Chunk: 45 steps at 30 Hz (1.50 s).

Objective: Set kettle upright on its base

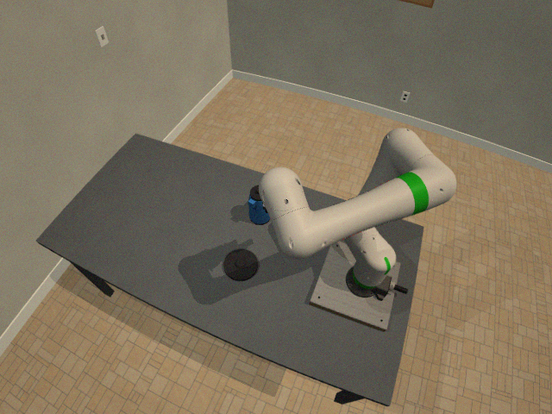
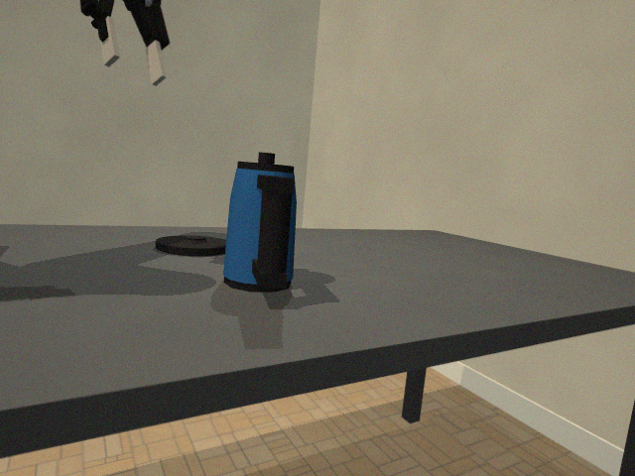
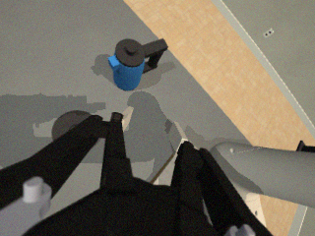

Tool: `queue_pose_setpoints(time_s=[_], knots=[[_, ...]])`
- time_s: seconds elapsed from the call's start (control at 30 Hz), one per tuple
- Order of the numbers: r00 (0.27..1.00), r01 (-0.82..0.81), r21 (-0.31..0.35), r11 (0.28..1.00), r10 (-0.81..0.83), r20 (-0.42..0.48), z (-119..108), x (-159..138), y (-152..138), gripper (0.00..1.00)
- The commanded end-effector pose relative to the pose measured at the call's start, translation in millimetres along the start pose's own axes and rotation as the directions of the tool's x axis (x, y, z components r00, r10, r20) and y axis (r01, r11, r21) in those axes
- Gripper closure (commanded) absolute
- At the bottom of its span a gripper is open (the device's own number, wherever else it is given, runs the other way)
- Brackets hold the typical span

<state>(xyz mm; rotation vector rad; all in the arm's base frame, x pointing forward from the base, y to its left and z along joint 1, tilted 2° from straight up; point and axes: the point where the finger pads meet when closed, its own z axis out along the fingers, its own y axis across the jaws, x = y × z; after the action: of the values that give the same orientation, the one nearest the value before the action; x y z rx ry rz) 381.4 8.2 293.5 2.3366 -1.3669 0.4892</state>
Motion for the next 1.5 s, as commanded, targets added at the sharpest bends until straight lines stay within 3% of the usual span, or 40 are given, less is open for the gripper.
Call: queue_pose_setpoints(time_s=[0.0, 0.33, 0.53, 0.87, 1.47], knots=[[0.972, -0.198, -0.007, 0.980, 0.198, 0.125, -0.2, -13.7, 35.6, 0.53], [0.764, -0.531, -0.133, 0.837, 0.540, 0.352, -8.6, -38.7, 71.0, 0.53], [0.678, -0.597, -0.190, 0.779, 0.617, 0.400, -14.0, -49.3, 83.4, 0.53], [0.636, -0.622, -0.218, 0.752, 0.648, 0.419, -17.4, -55.0, 89.8, 0.53], [0.633, -0.624, -0.220, 0.750, 0.650, 0.420, -15.1, -49.8, 87.4, 0.53]])
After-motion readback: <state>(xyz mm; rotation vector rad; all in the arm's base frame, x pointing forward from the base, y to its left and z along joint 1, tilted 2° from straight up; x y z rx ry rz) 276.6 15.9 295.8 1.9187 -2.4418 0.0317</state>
